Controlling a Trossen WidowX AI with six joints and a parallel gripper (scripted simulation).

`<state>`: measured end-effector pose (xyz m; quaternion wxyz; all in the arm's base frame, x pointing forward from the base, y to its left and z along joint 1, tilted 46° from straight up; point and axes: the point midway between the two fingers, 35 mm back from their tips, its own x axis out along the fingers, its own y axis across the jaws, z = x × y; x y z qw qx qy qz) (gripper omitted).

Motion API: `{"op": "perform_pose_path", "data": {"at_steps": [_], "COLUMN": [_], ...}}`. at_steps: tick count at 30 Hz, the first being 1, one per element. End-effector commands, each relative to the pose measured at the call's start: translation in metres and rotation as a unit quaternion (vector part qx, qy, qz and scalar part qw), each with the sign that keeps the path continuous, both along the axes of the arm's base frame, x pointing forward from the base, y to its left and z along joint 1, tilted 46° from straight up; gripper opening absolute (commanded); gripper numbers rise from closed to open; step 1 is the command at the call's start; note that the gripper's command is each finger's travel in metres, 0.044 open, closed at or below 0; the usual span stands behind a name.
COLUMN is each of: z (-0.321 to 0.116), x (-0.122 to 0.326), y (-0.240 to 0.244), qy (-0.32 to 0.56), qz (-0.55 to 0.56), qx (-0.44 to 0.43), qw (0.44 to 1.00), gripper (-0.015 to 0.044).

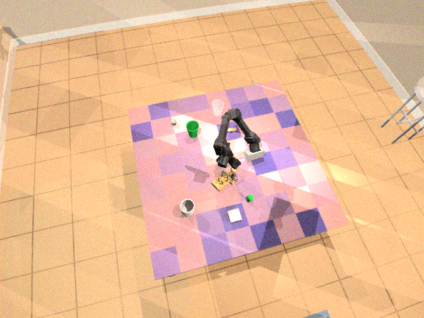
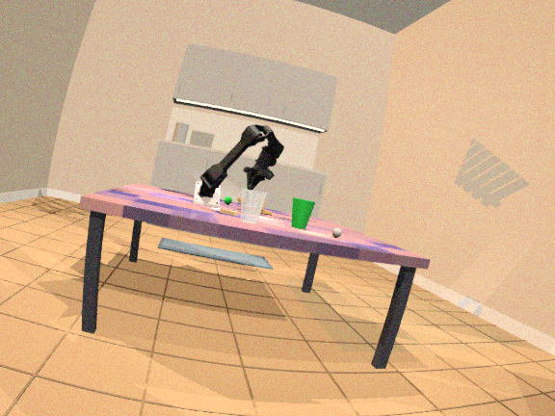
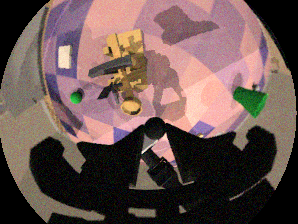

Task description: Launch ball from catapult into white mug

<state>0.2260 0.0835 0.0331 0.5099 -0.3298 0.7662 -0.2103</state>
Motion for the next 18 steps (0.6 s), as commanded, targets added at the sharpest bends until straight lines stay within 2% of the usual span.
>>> {"op": "perform_pose_path", "data": {"at_steps": [1, 8, 18], "z": [-0.018, -0.045, -0.056], "x": [-0.005, -0.015, -0.015], "y": [0.010, 0.021, 0.010], "qy": [0.018, 0.047, 0.050], "qz": [-0.001, -0.003, -0.003], "qx": [-0.008, -0.026, -0.028], "qw": [1.000, 0.999, 0.998], "gripper": [0.0000, 0.0000, 0.0000]}}
